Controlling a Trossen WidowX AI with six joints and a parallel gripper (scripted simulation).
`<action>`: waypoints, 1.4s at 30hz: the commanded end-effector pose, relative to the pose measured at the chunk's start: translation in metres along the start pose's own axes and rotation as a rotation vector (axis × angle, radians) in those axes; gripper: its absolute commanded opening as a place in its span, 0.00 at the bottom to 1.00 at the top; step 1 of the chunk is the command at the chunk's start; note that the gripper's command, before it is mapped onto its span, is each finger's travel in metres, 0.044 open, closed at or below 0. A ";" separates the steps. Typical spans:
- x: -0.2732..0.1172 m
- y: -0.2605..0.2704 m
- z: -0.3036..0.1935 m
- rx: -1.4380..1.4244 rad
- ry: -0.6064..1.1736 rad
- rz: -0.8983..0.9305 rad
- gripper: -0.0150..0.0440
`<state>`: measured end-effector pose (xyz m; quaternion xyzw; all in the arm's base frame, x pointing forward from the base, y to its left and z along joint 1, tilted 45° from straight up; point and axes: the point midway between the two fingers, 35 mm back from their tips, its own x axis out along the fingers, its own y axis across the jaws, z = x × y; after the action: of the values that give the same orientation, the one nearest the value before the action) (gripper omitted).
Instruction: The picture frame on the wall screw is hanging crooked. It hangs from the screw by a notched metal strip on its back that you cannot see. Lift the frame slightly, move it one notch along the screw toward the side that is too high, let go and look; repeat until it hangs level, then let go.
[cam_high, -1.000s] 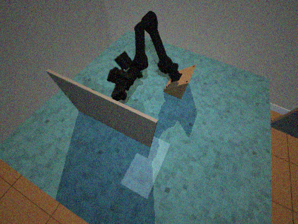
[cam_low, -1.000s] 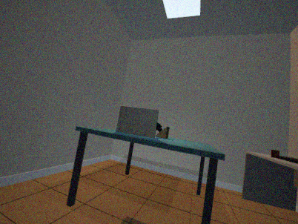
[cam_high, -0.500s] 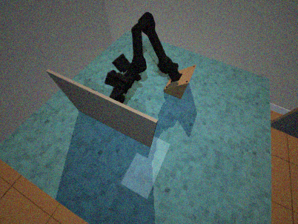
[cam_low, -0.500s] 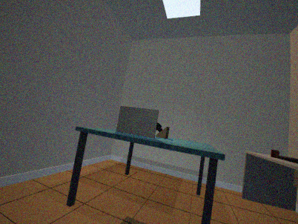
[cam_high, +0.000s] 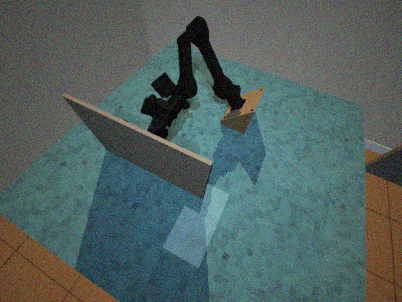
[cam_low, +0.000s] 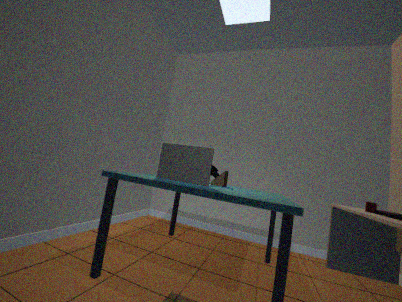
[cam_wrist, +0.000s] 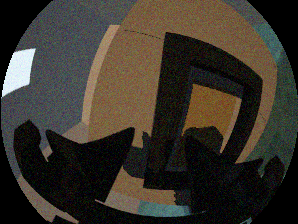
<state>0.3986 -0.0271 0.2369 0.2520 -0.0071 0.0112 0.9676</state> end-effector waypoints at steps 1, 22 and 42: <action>0.000 0.000 0.001 0.003 -0.003 -0.002 0.69; 0.000 0.000 0.001 0.003 -0.003 -0.002 0.37; 0.000 0.001 0.001 0.004 -0.003 -0.002 0.25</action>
<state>0.3988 -0.0276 0.2374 0.2521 -0.0080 0.0098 0.9676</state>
